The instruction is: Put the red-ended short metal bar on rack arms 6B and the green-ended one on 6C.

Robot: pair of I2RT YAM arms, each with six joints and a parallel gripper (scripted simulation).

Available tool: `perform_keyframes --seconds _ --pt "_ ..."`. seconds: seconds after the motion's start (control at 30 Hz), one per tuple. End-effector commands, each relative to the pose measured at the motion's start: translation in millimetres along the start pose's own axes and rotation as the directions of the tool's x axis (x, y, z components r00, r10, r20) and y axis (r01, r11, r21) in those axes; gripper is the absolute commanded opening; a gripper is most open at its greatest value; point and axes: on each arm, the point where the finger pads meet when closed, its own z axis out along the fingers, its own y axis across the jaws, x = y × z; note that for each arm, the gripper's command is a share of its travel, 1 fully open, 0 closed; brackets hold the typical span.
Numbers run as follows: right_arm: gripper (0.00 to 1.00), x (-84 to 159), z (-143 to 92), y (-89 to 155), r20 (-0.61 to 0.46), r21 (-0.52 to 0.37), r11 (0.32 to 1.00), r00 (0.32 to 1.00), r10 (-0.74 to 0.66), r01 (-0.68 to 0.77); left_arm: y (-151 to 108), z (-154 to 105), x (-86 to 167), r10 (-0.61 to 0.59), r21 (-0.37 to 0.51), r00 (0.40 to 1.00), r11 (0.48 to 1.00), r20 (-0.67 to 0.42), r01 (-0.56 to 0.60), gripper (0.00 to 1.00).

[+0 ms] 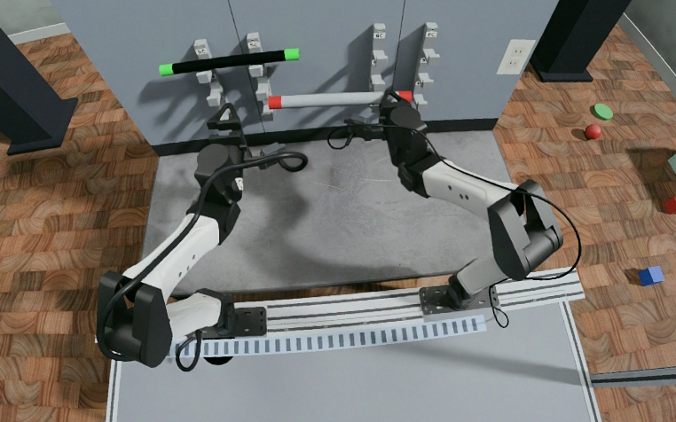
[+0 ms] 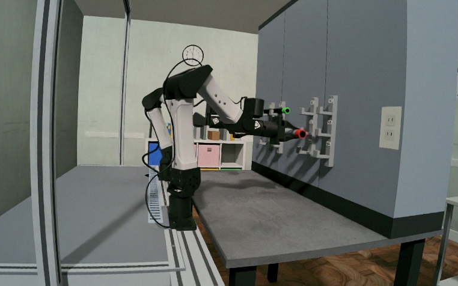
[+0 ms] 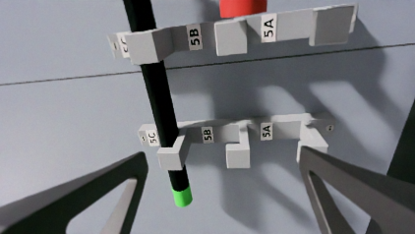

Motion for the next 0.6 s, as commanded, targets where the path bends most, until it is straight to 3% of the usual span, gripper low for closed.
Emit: perform_keyframes --seconds 0.0,0.57 --pt "0.00 12 -5 -31 0.009 0.082 0.994 0.998 0.066 -0.066 3 -4 1 -0.012 -0.007 1.000 1.000 0.007 0.012 1.00" --pt "0.00 47 -6 -44 0.009 0.082 0.994 0.998 0.066 -0.066 3 -4 1 -0.012 -0.007 1.000 1.000 0.007 0.012 1.00"
